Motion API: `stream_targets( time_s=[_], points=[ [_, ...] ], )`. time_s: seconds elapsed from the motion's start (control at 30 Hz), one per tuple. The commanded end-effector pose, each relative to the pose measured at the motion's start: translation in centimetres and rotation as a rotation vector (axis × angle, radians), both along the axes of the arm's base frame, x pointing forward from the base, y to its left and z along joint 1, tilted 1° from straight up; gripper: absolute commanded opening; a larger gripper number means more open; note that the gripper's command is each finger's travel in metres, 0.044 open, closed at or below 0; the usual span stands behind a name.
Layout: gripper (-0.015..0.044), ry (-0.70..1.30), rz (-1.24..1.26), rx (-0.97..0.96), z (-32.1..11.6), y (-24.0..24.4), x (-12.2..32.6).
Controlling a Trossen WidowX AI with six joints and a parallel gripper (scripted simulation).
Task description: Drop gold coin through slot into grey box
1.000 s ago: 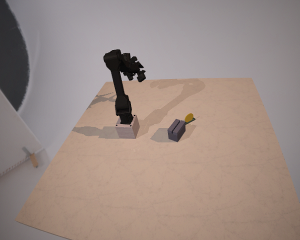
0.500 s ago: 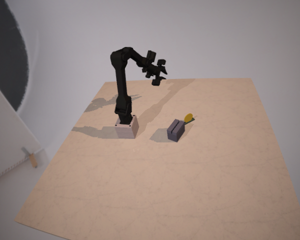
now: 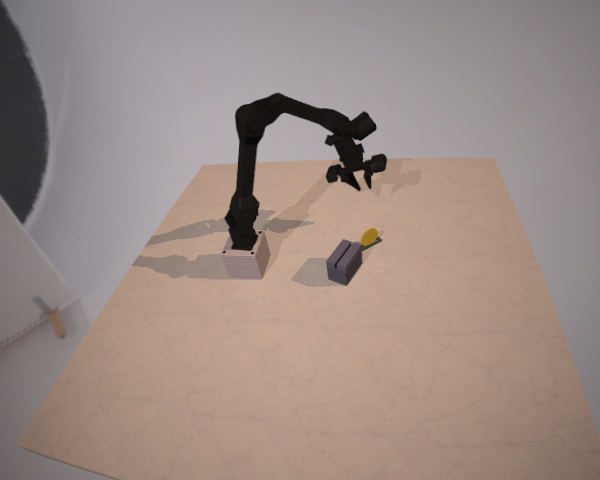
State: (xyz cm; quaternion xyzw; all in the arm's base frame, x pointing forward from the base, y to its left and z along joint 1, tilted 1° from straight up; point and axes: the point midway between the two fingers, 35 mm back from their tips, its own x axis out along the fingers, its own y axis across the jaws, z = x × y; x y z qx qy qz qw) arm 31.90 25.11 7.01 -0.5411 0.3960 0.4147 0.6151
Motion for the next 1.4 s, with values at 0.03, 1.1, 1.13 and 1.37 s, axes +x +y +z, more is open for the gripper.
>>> stream_targets(
  time_s=[0.03, 1.1, 1.13, 1.37],
  points=[
    [0.0161, 0.219, -0.504, 0.045, 0.1, -7.8, 2.4],
    [0.0161, 0.32, -0.763, 0.067, -4.9, -11.9, 3.6],
    [0.0161, 0.32, -0.763, 0.067, -5.1, -11.9, 3.6],
    [0.0161, 0.32, -0.763, 0.067, -6.3, -11.9, 3.7]
  ],
)
